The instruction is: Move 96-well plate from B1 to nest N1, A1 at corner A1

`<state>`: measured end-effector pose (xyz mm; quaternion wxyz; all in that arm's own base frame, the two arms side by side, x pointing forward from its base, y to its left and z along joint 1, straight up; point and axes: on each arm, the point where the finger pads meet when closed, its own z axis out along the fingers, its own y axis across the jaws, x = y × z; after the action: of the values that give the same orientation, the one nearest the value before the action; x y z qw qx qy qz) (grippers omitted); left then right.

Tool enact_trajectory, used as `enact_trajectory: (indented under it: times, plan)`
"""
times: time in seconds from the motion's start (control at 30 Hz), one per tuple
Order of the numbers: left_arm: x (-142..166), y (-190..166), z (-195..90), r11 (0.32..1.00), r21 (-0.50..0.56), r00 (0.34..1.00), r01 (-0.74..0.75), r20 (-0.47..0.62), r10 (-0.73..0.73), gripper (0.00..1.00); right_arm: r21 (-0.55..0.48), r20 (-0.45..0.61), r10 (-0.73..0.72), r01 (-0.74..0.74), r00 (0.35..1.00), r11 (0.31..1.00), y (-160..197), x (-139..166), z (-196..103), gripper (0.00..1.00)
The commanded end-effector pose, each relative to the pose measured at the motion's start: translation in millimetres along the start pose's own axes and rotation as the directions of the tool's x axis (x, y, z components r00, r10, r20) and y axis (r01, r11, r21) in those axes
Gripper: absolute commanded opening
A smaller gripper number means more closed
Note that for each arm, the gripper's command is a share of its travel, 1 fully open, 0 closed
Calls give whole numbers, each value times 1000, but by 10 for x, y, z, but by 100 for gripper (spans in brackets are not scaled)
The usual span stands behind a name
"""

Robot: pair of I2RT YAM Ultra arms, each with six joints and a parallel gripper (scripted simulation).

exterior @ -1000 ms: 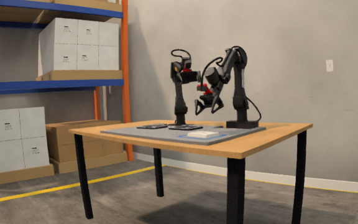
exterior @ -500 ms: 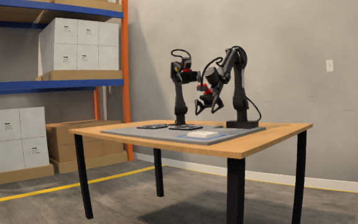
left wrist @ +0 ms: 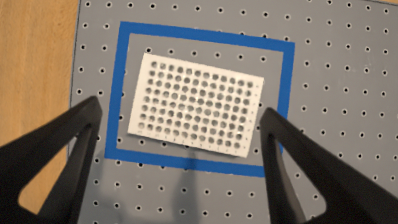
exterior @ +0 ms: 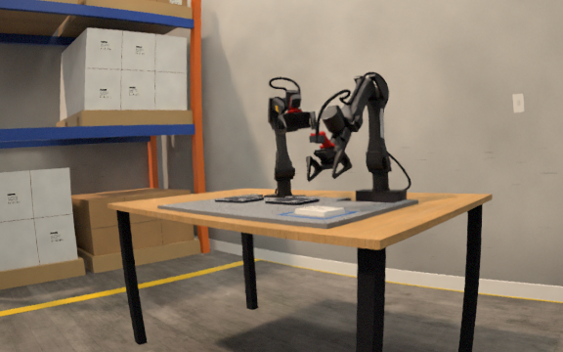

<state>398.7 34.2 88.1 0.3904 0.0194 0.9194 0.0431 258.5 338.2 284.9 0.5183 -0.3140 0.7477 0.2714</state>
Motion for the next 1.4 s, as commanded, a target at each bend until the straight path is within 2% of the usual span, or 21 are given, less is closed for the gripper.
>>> enact_trajectory:
  times: [0.0,0.13,0.33,0.4,0.6,0.9,0.97,1.13,1.37]
  plan:
    - [-138,50,-26,1000,-12,999,6,34,-6,100,-6,5,2,-2,1000,1000,34,-7,-73,100]
    - [-138,50,-26,1000,-12,999,6,34,-6,100,-6,5,2,-2,1000,1000,34,-7,-73,100]
    - [63,81,-4,981,-84,980,174,-79,-181,100,-6,5,2,-2,1000,1000,34,-7,-73,100]
    - [63,81,-4,981,-84,980,174,-79,-181,100,-6,5,2,-2,1000,1000,34,-7,-73,100]
    - [127,88,20,880,-246,878,406,-163,-450,100,-6,5,2,-2,1000,1000,34,-7,-73,100]
    - [118,75,80,700,-408,696,586,-187,-693,100,-6,5,2,-2,1000,1000,34,-7,-73,100]
    - [118,75,80,700,-408,696,586,-187,-693,100,-6,5,2,-2,1000,1000,34,-7,-73,100]
    - [155,58,127,521,-511,500,684,-191,-844,100,-6,5,2,-2,1000,1000,34,-7,-73,100]
    - [159,-32,209,323,-605,261,728,-191,-946,100,-6,5,2,-2,1000,1000,34,-7,-73,100]
